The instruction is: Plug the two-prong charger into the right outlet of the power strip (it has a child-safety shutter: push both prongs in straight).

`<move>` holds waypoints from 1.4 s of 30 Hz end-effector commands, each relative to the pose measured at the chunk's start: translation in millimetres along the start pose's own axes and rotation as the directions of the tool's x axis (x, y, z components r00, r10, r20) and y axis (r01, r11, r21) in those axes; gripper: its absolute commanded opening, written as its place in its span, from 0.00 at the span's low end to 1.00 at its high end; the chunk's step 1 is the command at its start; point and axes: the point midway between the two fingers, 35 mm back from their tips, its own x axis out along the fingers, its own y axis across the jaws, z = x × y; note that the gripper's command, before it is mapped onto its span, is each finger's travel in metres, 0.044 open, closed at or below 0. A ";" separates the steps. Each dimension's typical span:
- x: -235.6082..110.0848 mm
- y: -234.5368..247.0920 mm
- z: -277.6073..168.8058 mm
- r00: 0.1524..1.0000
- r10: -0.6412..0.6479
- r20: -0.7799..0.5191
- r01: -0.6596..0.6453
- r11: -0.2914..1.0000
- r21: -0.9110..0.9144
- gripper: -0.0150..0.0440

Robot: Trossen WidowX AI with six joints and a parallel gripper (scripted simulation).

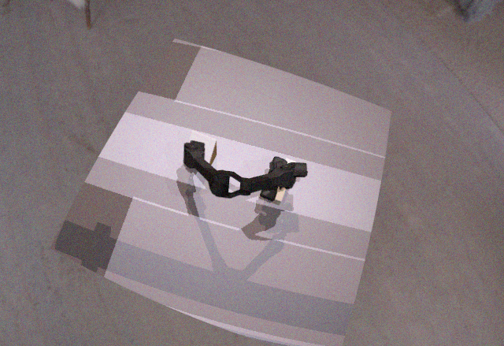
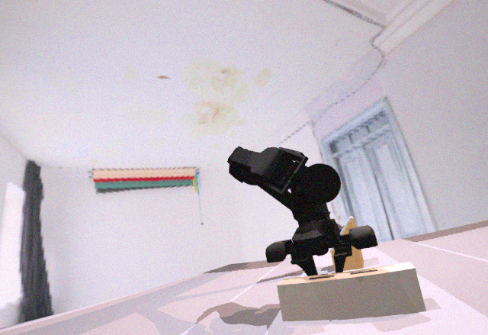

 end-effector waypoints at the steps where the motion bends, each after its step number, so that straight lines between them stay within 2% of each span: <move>1: -4.1 -0.9 6.3 1.000 0.000 0.021 -0.001 1.000 0.018 0.25; 42: -0.8 -0.5 0.5 1.000 0.001 -0.003 -0.001 1.000 0.002 0.25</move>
